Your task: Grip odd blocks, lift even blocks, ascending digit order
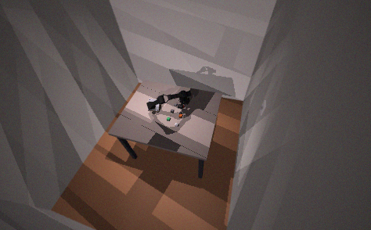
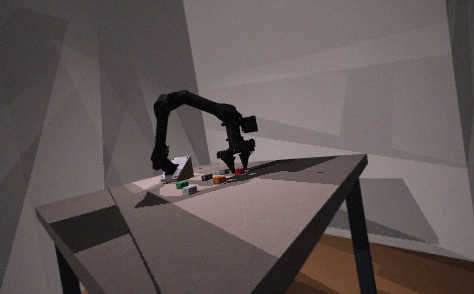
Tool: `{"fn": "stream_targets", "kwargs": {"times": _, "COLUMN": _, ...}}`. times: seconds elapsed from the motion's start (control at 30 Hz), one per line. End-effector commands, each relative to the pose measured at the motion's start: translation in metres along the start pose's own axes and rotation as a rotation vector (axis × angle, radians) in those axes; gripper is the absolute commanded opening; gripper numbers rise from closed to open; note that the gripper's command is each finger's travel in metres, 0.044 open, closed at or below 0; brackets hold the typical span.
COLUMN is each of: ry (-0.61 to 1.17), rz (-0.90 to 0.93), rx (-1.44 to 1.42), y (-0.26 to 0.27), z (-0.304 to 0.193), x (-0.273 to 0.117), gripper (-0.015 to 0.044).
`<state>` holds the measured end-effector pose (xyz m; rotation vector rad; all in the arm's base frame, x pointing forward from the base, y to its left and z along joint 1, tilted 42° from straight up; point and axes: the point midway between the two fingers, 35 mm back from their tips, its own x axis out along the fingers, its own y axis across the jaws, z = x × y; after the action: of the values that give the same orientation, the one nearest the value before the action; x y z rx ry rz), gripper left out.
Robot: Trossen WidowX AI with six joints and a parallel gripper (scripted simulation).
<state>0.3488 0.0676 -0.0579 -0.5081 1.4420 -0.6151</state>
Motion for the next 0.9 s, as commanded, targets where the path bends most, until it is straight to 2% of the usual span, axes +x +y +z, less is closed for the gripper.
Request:
{"fn": "stream_targets", "kwargs": {"times": 0.0, "ry": -0.003, "rz": -0.003, "rx": -0.002, "y": 0.0, "z": 0.001, "x": -0.002, "gripper": 0.04}}
{"fn": "stream_targets", "kwargs": {"times": 0.1, "ry": -0.003, "rz": -0.002, "rx": -0.002, "y": 0.0, "z": 0.0, "x": -0.033, "gripper": 0.04}}
{"fn": "stream_targets", "kwargs": {"times": 0.27, "ry": -0.003, "rz": -0.002, "rx": -0.002, "y": 0.0, "z": 0.0, "x": -0.036, "gripper": 0.04}}
{"fn": "stream_targets", "kwargs": {"times": 0.33, "ry": -0.004, "rz": 0.0, "rx": -0.003, "y": 0.001, "z": 0.001, "x": -0.045, "gripper": 0.0348}}
{"fn": "stream_targets", "kwargs": {"times": 0.5, "ry": -0.003, "rz": 0.002, "rx": -0.003, "y": 0.001, "z": 0.001, "x": -0.108, "gripper": 0.0216}}
{"fn": "stream_targets", "kwargs": {"times": 0.63, "ry": -0.002, "rz": 0.001, "rx": -0.003, "y": 0.001, "z": 0.0, "x": -0.117, "gripper": 0.012}}
{"fn": "stream_targets", "kwargs": {"times": 0.87, "ry": -0.002, "rz": 0.001, "rx": -0.003, "y": 0.001, "z": 0.0, "x": -0.117, "gripper": 0.012}}
